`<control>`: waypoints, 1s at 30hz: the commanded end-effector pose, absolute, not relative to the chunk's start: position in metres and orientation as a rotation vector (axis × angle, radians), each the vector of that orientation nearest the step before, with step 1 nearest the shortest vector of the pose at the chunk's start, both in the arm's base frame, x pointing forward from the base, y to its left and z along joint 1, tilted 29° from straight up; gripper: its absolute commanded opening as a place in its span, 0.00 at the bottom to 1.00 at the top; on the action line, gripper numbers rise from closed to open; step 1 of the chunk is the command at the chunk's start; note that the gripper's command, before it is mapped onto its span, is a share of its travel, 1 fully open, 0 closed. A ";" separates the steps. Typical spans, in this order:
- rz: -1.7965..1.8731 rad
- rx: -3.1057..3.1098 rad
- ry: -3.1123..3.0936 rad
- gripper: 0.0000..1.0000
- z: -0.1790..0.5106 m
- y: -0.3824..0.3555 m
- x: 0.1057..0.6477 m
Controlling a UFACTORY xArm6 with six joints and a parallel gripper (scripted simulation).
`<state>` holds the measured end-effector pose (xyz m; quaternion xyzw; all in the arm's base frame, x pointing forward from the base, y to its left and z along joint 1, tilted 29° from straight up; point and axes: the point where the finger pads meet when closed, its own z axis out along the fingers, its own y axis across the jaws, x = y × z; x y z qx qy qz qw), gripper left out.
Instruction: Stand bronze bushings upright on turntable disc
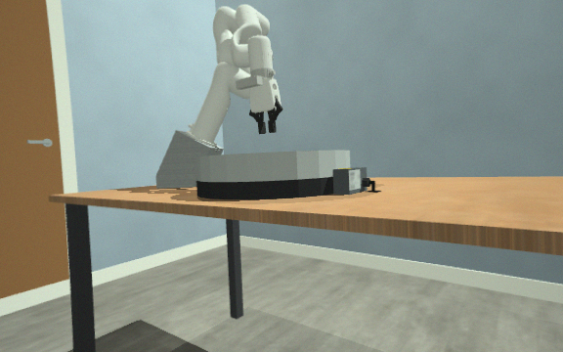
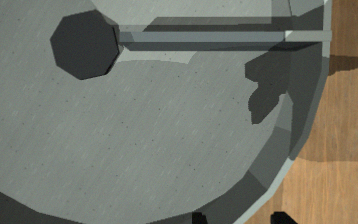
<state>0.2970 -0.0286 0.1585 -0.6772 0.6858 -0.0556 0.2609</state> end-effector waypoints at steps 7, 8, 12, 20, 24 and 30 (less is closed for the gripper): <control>-0.219 -1.838 1.928 0.41 0.175 0.092 0.317; -0.220 -1.838 1.929 0.41 0.176 0.100 0.318; -0.219 -1.838 1.928 0.41 0.181 0.133 0.320; -0.219 -1.838 1.928 0.41 0.189 0.198 0.330; -0.219 -1.838 1.928 0.41 0.187 0.223 0.341; -0.219 -1.838 1.928 0.41 0.187 0.224 0.341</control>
